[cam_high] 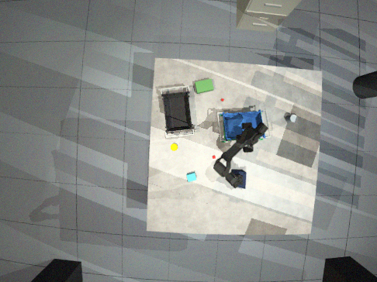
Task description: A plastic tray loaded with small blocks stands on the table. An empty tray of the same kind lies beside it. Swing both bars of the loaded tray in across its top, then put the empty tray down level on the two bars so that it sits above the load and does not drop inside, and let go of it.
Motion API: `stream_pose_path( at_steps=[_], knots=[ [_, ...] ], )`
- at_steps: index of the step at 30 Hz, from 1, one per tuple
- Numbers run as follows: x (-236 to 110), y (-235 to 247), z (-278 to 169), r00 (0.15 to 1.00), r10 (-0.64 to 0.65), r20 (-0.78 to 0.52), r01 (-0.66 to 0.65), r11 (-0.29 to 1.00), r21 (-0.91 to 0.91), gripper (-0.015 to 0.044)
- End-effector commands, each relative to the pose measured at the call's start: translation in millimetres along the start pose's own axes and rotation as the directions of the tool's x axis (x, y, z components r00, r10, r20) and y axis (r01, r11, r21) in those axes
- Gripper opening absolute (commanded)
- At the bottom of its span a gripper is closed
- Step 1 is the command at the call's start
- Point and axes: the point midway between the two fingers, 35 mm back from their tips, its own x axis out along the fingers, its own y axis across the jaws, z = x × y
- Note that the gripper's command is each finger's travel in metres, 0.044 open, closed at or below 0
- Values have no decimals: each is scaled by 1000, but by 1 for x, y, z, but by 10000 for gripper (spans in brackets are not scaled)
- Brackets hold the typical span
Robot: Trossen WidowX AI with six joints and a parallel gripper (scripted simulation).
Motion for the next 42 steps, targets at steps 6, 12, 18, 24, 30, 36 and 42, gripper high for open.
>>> stream_pose_path(
  at_steps=[6,12,18,24,30,36,42],
  knots=[
    [4,4,0,1000,25,0,-25,1000,9,0],
    [4,4,0,1000,25,0,-25,1000,9,0],
    [0,0,0,1000,1,0,-1,1000,0,0],
    [7,5,-1,1000,15,0,-15,1000,6,0],
    [12,8,-2,1000,25,0,-25,1000,9,0],
    [12,8,-2,1000,25,0,-25,1000,9,0],
    [12,8,-2,1000,25,0,-25,1000,9,0]
  ],
)
